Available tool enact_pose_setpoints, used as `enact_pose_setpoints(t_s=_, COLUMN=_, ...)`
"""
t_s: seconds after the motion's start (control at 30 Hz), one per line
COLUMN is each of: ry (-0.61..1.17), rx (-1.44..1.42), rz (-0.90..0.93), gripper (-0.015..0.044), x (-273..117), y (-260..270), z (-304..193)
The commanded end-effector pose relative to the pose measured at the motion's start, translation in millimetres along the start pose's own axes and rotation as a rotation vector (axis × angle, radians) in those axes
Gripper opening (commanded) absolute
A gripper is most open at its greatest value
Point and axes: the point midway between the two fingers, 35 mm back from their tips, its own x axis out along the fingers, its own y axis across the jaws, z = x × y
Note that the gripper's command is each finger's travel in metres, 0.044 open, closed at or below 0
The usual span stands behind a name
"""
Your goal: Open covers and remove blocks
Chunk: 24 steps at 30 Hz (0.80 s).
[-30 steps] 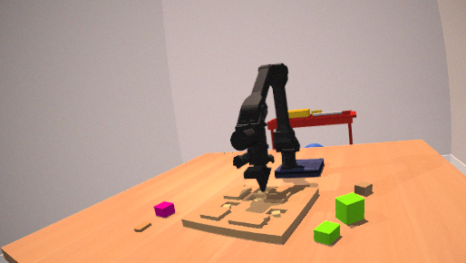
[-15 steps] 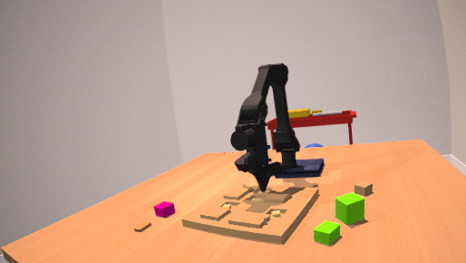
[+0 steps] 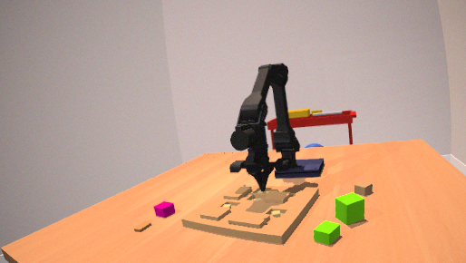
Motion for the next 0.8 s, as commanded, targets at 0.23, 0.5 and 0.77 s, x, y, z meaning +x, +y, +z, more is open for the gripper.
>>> enact_pose_setpoints(t_s=0.23, ry=0.002, rx=-1.032, rz=0.001, gripper=0.0, x=-5.1, y=-2.2, z=0.6)
enact_pose_setpoints(t_s=0.5, ry=0.004, rx=-1.656, rz=0.003, gripper=0.0, x=-8.5, y=-3.7, z=0.8)
enact_pose_setpoints(t_s=0.77, ry=0.004, rx=-2.091, rz=0.005, gripper=0.0, x=-10.9, y=-4.8, z=0.9)
